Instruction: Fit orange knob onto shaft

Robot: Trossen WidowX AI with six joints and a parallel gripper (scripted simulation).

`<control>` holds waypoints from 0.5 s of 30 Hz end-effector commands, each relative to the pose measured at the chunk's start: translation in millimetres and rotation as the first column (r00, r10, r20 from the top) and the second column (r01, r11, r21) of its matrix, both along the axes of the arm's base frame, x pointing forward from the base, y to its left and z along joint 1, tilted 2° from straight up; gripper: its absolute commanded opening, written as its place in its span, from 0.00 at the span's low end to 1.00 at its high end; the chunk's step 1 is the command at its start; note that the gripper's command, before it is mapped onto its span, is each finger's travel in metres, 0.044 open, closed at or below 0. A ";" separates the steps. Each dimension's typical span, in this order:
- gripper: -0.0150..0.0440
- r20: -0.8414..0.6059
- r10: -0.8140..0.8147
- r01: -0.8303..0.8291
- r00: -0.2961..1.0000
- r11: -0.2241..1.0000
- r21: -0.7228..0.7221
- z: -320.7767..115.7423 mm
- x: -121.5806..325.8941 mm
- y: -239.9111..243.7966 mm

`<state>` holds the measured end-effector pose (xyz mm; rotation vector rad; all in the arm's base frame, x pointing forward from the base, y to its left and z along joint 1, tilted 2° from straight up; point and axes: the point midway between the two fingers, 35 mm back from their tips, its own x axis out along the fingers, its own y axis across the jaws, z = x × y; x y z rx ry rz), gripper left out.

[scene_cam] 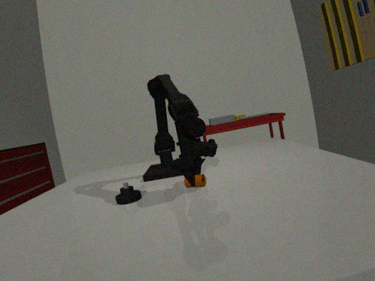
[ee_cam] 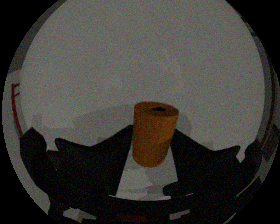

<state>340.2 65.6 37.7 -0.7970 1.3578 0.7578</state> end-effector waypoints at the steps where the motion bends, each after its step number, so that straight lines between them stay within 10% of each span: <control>1: 0.56 0.000 -0.003 0.003 1.000 1.000 -0.004 -0.5 0.2 -0.7; 15: 0.56 0.000 -0.003 0.003 1.000 1.000 -0.003 14.5 -0.7 -0.2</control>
